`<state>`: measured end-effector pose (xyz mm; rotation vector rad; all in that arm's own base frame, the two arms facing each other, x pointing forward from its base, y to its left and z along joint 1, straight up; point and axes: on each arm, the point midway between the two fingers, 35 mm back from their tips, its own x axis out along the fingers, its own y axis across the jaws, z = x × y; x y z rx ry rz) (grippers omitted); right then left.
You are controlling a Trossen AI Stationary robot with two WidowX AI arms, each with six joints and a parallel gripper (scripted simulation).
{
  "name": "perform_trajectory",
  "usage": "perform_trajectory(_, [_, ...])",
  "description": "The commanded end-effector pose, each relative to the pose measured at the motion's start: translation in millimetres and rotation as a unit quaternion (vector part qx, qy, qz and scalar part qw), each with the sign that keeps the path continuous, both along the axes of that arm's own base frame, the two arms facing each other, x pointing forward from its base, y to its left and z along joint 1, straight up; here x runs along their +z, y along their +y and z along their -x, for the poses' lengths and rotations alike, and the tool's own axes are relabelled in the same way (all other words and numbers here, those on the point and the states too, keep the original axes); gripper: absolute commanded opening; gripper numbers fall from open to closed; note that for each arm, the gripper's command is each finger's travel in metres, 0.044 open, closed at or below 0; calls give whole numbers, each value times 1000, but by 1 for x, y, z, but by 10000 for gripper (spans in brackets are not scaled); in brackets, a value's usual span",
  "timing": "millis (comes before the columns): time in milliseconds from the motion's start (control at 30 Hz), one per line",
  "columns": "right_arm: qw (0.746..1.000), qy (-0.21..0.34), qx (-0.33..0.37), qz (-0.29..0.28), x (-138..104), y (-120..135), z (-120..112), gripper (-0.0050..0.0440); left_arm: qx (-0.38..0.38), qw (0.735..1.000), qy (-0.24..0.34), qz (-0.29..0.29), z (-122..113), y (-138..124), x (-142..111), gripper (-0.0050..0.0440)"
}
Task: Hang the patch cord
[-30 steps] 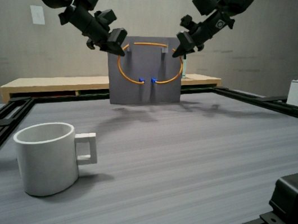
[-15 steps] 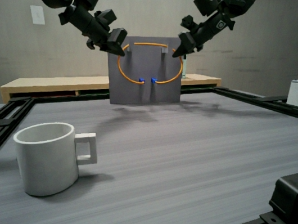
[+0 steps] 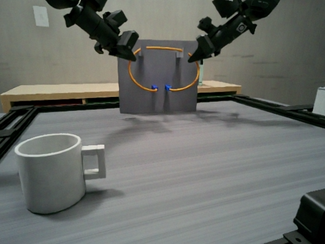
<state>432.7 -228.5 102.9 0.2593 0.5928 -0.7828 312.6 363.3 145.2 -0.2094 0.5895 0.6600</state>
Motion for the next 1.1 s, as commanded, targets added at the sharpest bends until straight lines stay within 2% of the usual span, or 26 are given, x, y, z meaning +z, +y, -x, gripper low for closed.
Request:
perform_trajectory(0, [1000, -19, 5, 10, 18, -1, 1, 25, 0, 1000, -10, -13, -1, 2, 14, 25])
perform_trajectory(1067, [999, -22, 21, 16, 19, -2, 1, 25, 0, 1000, -10, -13, -1, 2, 14, 25])
